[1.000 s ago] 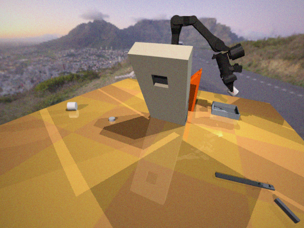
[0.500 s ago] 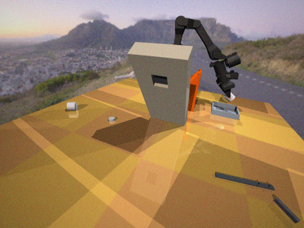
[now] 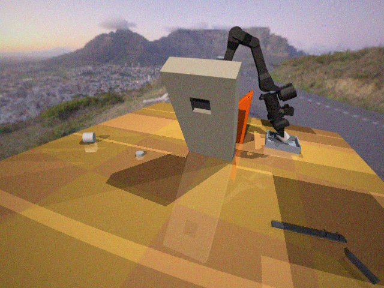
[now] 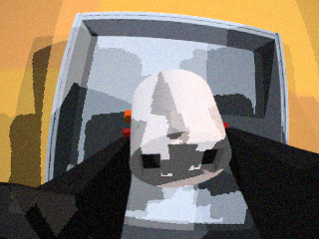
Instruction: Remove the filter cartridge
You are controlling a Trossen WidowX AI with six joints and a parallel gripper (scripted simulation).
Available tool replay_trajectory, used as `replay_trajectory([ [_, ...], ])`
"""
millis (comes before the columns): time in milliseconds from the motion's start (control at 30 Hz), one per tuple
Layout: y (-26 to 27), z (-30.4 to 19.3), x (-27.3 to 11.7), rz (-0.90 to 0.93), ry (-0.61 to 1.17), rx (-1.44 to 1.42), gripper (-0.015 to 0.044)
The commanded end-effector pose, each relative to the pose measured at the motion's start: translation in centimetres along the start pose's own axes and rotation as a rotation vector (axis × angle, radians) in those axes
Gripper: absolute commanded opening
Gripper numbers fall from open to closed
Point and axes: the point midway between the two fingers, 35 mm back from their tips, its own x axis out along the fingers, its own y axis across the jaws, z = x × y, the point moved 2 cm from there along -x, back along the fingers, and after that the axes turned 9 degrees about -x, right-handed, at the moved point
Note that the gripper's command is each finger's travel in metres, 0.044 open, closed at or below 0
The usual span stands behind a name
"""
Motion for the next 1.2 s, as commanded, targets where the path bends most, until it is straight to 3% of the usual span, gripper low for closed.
replay_trajectory([
  [0,0.0,0.1,-0.1,0.0,-0.003,0.0,0.0105],
  [433,0.0,0.1,-0.1,0.0,-0.003,0.0,0.044],
  [567,-0.1,0.6,-0.7,0.0,-0.003,0.0,0.044],
  [733,-0.6,3.4,-5.9,-0.001,-0.002,0.0,0.044],
  [1167,-0.5,3.3,-5.0,0.002,-0.011,0.004,0.044],
])
